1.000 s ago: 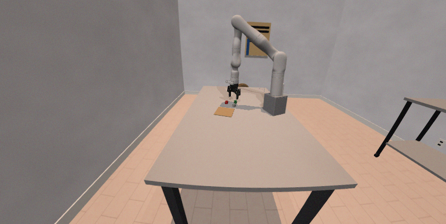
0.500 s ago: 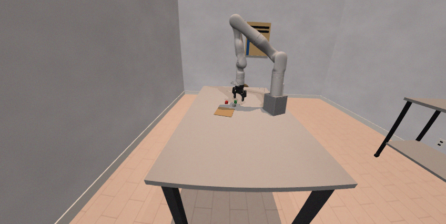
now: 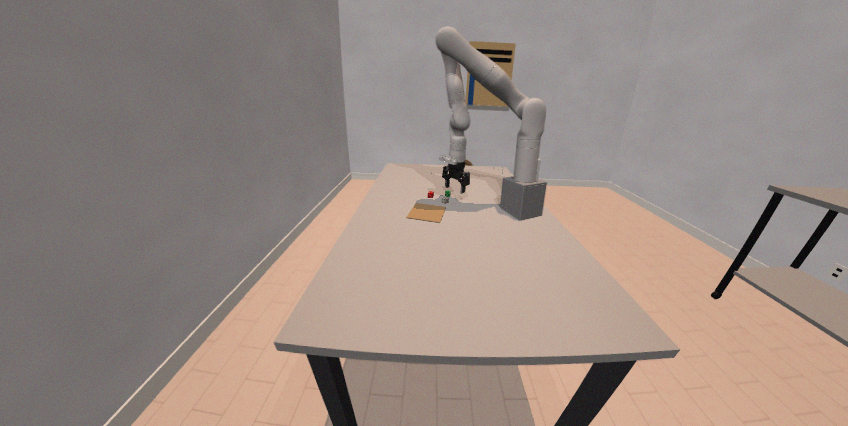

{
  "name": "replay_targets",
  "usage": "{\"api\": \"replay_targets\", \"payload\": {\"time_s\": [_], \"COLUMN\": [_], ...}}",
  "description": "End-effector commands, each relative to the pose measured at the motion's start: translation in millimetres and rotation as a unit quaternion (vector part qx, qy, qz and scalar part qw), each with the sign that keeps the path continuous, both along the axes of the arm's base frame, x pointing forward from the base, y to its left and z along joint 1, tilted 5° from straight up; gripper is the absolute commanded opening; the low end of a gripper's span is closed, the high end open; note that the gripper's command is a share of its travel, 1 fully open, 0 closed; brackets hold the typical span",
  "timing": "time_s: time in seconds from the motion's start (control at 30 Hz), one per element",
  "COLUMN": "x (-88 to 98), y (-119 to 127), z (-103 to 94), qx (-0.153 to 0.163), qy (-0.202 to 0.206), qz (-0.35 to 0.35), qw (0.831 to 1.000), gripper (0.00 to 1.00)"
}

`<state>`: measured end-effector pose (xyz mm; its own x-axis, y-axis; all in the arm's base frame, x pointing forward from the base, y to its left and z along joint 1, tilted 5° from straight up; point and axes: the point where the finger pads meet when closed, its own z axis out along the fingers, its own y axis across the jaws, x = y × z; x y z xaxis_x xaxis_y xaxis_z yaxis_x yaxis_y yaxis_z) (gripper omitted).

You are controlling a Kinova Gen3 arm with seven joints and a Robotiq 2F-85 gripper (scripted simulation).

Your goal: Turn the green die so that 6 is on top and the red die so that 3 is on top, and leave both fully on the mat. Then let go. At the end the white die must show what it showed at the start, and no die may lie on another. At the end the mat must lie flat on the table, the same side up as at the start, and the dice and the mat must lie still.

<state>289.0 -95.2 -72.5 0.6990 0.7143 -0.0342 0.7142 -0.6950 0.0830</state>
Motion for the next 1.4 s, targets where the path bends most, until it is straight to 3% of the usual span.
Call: {"api": "replay_targets", "payload": {"time_s": [0.0, 1.07, 1.37], "x": [0.3, 0.3, -0.7], "y": [0, 0, 3], "z": [0.3, 2.4, 30.1], "qx": [0.0, 0.0, 0.0], "qy": [0.0, 0.0, 0.0], "qz": [0.0, 0.0, 0.0], "qw": [1.0, 1.0, 1.0], "gripper": [1.0, 1.0, 1.0]}}
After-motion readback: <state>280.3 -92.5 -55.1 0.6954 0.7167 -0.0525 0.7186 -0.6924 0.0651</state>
